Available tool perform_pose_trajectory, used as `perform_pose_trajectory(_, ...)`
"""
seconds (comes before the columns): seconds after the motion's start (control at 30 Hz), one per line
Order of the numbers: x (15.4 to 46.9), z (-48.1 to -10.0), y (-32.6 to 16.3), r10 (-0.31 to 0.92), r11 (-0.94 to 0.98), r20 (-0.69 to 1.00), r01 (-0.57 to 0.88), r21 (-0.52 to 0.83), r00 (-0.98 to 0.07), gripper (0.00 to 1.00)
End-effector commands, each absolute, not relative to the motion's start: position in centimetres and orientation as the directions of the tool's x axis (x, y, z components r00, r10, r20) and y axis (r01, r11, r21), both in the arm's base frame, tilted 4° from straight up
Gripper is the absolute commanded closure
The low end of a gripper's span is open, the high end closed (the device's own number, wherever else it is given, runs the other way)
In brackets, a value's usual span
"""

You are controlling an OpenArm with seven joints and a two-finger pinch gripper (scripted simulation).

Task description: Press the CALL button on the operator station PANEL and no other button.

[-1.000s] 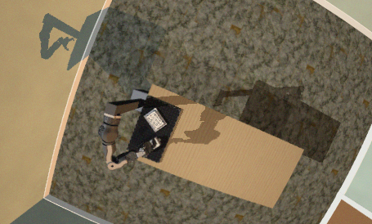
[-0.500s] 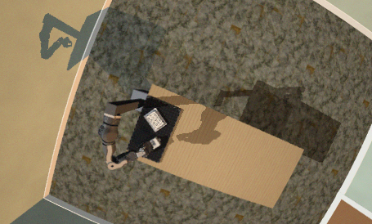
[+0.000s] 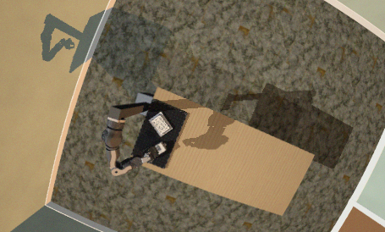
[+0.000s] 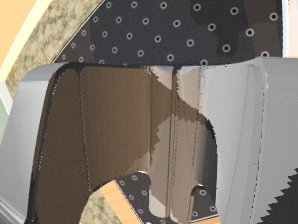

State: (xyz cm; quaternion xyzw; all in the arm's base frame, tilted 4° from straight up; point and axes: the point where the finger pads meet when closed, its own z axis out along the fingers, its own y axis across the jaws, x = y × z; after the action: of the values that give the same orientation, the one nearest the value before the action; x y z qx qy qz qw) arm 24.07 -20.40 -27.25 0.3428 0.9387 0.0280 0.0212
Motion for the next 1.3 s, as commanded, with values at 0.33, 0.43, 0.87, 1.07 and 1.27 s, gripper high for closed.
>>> perform_pose_trajectory(0.33, 23.3, -26.2, -24.7, 0.632, 0.764, -0.279, 0.642, 0.067, -0.723, 1.00)
perform_pose_trajectory(0.43, 23.3, -26.2, -24.7, 0.632, 0.764, -0.279, 0.642, 0.067, -0.723, 1.00)
perform_pose_trajectory(0.87, 23.0, -25.8, -26.0, 0.576, 0.765, -0.513, 0.641, 0.062, -0.637, 1.00)
perform_pose_trajectory(1.07, 23.0, -25.8, -26.0, 0.576, 0.765, -0.513, 0.641, 0.062, -0.637, 1.00)
perform_pose_trajectory(1.27, 23.2, -25.9, -25.7, 0.515, 0.764, -0.657, 0.642, 0.061, -0.551, 1.00)
